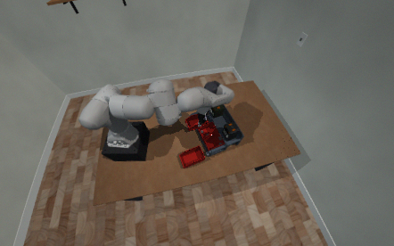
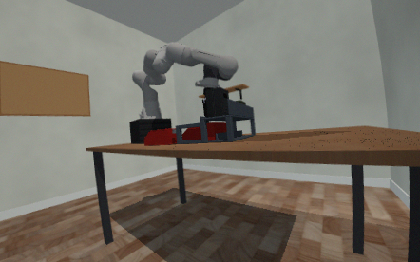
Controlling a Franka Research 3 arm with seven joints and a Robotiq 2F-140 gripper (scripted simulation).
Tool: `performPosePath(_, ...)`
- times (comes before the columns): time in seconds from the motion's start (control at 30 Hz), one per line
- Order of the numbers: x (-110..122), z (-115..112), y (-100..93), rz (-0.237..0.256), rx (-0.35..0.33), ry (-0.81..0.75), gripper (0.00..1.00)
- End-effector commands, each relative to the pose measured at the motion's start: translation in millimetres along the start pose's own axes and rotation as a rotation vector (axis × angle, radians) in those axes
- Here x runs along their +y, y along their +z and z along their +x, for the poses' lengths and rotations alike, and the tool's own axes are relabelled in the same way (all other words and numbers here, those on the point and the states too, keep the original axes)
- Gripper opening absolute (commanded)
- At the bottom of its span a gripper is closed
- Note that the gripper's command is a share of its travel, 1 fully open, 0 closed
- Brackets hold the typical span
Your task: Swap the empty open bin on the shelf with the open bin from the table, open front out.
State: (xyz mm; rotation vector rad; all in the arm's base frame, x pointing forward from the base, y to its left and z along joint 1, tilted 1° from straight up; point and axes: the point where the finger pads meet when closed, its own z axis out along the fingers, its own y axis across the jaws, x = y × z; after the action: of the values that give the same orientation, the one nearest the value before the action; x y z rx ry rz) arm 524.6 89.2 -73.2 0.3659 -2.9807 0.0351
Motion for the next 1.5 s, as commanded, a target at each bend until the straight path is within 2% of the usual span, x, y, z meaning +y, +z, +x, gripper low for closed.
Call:
performPosePath(0.0, 2, -2, -1.0, -0.001, -0.005, -0.009, 0.0)
performPosePath(1.47, 2, -14, -2.0, -0.002, -0.023, -0.009, 0.0)
